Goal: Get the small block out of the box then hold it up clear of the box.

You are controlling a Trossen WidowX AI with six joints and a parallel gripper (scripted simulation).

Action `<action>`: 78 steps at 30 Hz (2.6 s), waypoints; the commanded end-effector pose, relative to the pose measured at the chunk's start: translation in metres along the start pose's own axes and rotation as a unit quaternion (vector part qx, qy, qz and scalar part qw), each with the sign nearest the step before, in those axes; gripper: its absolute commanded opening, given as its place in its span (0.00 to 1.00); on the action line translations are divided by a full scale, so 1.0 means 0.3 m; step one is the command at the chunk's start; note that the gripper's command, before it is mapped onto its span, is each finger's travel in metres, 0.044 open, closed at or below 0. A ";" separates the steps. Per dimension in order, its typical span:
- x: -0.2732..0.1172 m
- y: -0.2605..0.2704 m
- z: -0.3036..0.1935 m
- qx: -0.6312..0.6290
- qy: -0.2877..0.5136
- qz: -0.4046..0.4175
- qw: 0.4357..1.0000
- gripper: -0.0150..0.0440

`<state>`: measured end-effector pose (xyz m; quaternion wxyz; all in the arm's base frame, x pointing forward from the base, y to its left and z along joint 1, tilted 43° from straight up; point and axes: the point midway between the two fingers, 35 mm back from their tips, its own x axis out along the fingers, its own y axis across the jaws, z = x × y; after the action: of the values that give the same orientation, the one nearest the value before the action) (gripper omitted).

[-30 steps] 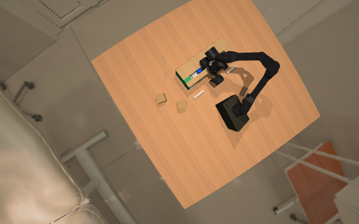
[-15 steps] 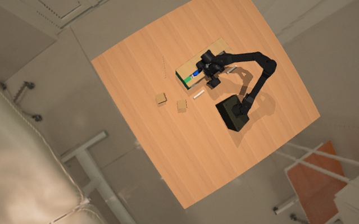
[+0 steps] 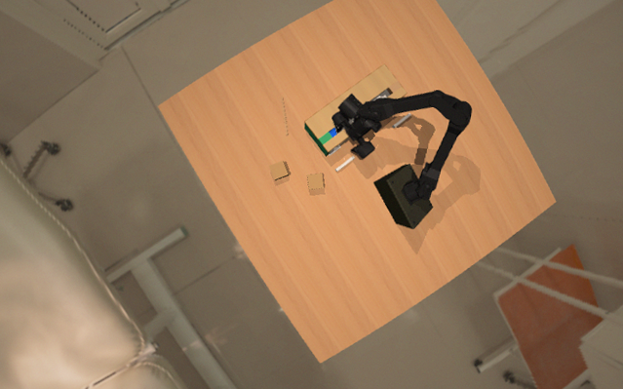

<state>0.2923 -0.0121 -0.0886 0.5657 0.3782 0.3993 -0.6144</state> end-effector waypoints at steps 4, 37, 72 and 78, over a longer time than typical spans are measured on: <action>0.023 -0.004 -0.050 0.002 0.002 -0.003 1.000 0.93; -0.162 -0.042 -0.191 -0.711 -0.082 -0.002 0.698 0.74; -0.160 -0.121 -0.265 -0.954 -0.118 -0.159 -0.226 0.74; -0.161 -0.132 -0.274 -0.901 -0.101 -0.188 -0.378 0.74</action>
<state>0.2700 0.0822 -0.0711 0.3868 -0.6606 0.5844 0.2692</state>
